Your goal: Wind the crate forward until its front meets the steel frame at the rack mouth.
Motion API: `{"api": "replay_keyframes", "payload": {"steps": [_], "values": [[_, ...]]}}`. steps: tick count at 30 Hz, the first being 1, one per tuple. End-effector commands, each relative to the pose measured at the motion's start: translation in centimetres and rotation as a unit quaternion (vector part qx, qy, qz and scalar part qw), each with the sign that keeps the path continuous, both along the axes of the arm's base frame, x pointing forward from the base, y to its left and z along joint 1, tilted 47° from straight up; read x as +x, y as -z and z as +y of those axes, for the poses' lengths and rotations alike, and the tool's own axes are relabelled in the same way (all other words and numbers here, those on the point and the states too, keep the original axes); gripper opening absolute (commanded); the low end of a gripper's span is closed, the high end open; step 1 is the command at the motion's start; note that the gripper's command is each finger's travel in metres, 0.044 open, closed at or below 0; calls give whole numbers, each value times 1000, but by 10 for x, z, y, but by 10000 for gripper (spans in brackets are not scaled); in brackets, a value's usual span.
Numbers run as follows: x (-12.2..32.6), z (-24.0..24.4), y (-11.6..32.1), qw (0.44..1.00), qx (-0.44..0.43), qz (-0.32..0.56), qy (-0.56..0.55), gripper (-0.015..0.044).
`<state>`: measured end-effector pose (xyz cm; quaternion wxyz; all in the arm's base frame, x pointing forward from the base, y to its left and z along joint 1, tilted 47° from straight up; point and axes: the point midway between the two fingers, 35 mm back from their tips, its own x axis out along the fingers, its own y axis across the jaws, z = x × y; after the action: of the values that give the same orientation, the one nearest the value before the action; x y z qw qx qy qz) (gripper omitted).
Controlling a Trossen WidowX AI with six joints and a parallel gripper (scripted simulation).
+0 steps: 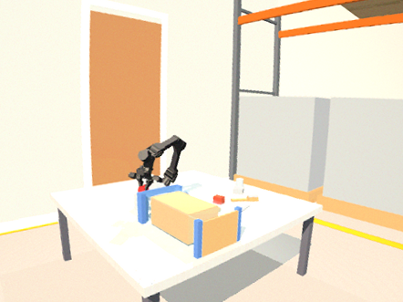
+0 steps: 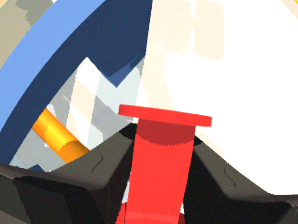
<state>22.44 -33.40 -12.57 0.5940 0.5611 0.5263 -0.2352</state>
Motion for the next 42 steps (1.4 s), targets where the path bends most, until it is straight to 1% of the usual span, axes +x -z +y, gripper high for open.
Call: {"api": "replay_keyframes", "payload": {"steps": [1, 22, 42], "values": [[13, 19, -14, 1000, 21, -12, -6, 0], [19, 42, -38, 1000, 23, -12, -6, 0], [14, 65, -60, 1000, 24, -12, -6, 0]]}}
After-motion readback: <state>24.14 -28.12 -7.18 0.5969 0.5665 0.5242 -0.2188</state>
